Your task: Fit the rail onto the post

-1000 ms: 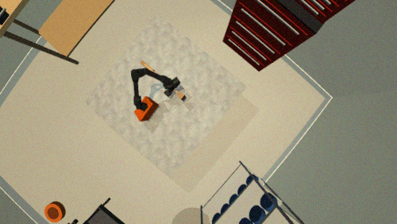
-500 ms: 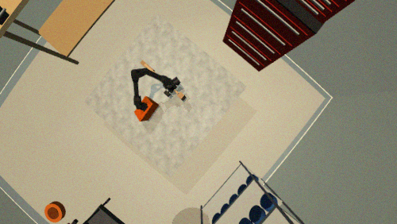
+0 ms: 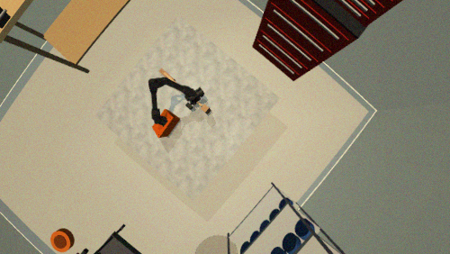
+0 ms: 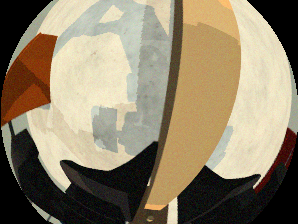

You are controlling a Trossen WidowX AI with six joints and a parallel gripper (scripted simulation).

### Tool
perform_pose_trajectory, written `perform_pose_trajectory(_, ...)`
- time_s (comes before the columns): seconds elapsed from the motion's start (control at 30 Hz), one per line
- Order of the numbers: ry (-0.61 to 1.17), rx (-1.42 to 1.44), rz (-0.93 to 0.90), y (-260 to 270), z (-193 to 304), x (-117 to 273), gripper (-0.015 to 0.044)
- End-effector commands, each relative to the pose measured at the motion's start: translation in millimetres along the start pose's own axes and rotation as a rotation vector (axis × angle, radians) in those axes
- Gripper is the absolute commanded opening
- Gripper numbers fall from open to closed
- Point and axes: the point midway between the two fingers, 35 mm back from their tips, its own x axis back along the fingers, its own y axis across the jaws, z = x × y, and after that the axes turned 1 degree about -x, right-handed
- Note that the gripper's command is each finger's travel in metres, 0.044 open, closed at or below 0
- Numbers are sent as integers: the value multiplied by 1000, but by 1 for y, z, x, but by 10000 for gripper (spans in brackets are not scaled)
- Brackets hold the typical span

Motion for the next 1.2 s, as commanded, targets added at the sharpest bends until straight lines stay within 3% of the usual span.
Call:
perform_pose_trajectory(0.0, -2, 3, 6, -1, 1, 4, 0)
perform_pose_trajectory(1.17, -1, 3, 6, -4, 1, 21, 0)
